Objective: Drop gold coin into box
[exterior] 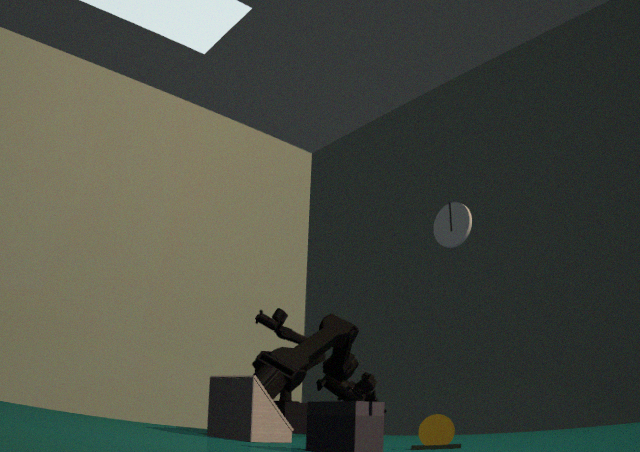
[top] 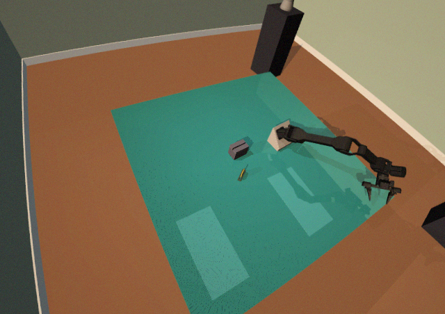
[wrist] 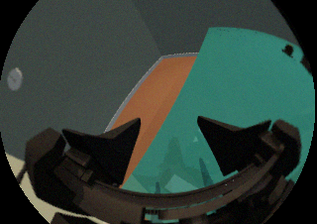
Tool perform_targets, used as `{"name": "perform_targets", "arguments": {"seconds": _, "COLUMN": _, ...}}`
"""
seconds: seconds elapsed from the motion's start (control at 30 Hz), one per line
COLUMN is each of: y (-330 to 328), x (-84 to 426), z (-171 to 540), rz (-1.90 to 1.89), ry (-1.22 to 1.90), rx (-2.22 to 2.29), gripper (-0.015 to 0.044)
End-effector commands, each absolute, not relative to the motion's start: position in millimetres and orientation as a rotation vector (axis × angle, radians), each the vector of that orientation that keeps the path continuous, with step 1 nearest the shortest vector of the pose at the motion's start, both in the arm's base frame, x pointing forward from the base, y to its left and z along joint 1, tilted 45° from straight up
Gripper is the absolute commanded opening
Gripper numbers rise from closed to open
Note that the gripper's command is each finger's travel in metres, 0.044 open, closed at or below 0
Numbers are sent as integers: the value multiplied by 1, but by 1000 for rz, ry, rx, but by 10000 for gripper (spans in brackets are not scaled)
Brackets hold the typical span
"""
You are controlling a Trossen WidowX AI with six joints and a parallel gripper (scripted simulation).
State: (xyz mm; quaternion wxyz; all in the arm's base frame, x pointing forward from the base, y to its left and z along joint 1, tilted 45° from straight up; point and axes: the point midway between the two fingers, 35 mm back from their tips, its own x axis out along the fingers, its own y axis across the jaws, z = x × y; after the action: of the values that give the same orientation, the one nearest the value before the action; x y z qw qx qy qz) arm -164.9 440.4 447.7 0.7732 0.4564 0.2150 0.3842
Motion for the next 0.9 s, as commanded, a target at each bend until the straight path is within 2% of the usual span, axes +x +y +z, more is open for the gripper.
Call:
{"name": "perform_targets", "arguments": {"seconds": 0.0, "y": 441, "x": -164, "z": 447, "rz": 832, "ry": 466, "rx": 988, "gripper": 374}}
{"name": "perform_targets", "arguments": {"seconds": 0.17, "y": 464, "x": -154, "z": 422, "rz": 838, "ry": 460, "rx": 940, "gripper": 242}}
{"name": "perform_targets", "arguments": {"seconds": 0.27, "y": 469, "x": -164, "z": 411, "rz": 899, "ry": 446, "rx": 827, "gripper": 164}}
{"name": "perform_targets", "arguments": {"seconds": 0.33, "y": 467, "x": -159, "z": 411, "rz": 902, "ry": 437, "rx": 827, "gripper": 161}}
{"name": "perform_targets", "arguments": {"seconds": 0.6, "y": 474, "x": -80, "z": 434, "rz": 871, "ry": 341, "rx": 681, "gripper": 161}}
{"name": "perform_targets", "arguments": {"seconds": 0.87, "y": 473, "x": 37, "z": 434, "rz": 768, "ry": 266, "rx": 480, "gripper": 161}}
